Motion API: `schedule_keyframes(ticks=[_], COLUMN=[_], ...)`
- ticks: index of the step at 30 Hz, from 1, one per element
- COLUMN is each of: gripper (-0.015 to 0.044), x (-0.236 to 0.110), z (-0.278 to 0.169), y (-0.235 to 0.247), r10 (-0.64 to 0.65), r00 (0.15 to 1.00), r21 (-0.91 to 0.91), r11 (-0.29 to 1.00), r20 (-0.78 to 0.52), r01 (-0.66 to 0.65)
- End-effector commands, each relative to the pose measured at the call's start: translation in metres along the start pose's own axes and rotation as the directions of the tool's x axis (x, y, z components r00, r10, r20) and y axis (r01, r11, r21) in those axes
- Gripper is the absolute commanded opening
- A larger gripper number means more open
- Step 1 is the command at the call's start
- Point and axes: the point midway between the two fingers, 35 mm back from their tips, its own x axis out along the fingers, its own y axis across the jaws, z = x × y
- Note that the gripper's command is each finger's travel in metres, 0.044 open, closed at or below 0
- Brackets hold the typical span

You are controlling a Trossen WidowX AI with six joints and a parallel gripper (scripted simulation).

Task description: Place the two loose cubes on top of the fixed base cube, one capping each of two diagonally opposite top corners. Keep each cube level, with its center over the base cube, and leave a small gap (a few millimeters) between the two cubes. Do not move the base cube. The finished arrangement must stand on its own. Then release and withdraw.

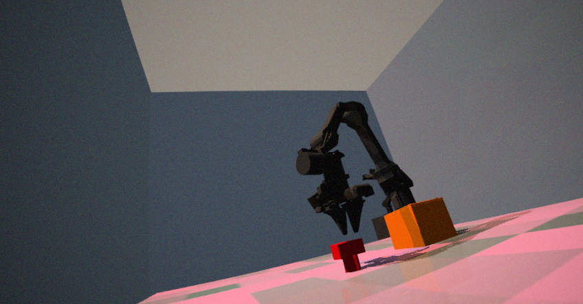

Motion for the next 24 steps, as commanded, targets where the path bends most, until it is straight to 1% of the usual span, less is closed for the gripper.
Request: schedule_keyframes(ticks=[1,19,23,24], gripper=[0.0205,0.0205,0.0205,0.0231], x=[-0.008,-0.035,-0.036,-0.036], z=[0.001,0.001,0.001,0.001], y=[0.000,0.000,0.000,0.000], r10=[0.001,0.001,0.001,0.001], r00=[1.000,1.000,1.000,1.000], r21=[0.004,0.004,0.004,0.003], r11=[1.000,1.000,1.000,1.000], r20=[0.002,0.002,0.002,0.003], r01=[-0.001,-0.001,-0.001,-0.001])
